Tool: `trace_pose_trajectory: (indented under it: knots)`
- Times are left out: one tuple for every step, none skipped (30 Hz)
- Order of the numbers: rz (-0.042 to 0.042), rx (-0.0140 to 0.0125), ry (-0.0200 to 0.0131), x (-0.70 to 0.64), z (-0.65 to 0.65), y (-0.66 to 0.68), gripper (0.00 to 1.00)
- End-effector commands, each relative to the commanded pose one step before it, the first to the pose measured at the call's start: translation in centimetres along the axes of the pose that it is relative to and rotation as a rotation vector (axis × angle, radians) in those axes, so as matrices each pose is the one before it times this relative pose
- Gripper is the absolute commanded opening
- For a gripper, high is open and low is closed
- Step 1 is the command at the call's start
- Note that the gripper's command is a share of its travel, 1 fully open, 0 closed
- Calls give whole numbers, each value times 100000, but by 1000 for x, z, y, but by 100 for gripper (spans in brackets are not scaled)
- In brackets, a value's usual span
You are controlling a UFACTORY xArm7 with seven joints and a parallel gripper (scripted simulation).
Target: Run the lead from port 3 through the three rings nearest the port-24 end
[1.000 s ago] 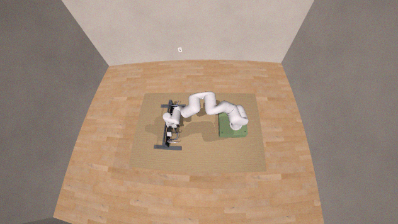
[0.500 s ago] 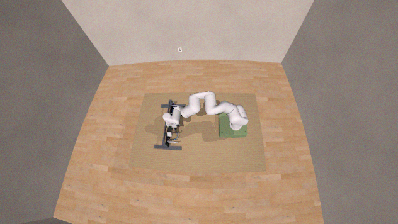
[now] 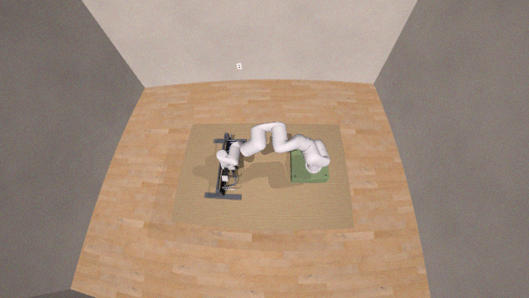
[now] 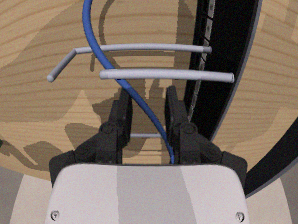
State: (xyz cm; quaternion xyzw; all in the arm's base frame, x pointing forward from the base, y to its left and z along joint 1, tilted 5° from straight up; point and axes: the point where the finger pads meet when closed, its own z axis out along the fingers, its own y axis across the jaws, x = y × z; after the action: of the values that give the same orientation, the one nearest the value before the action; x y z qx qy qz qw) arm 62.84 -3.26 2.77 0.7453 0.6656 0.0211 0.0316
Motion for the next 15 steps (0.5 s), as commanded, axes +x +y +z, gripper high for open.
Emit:
trace_pose_trajectory:
  knots:
    - [2, -544, 48, 10, -254, 195, 33]
    - [0, 0, 0, 0, 0, 0, 33]
    - [0, 0, 0, 0, 0, 0, 33]
    - [0, 0, 0, 0, -16, 0, 33]
    - [0, 0, 0, 0, -30, 0, 33]
    - [0, 0, 0, 0, -47, 0, 33]
    - [0, 0, 0, 0, -67, 0, 33]
    - [0, 0, 0, 0, -89, 0, 33]
    - [0, 0, 0, 0, -112, 0, 33]
    - [0, 0, 0, 0, -136, 0, 33]
    - [0, 0, 0, 0, -163, 1, 33]
    - [0, 0, 0, 0, -188, 0, 33]
    - [0, 0, 0, 0, -213, 0, 33]
    - [0, 0, 0, 0, -239, 0, 33]
    - [0, 0, 0, 0, -263, 0, 33]
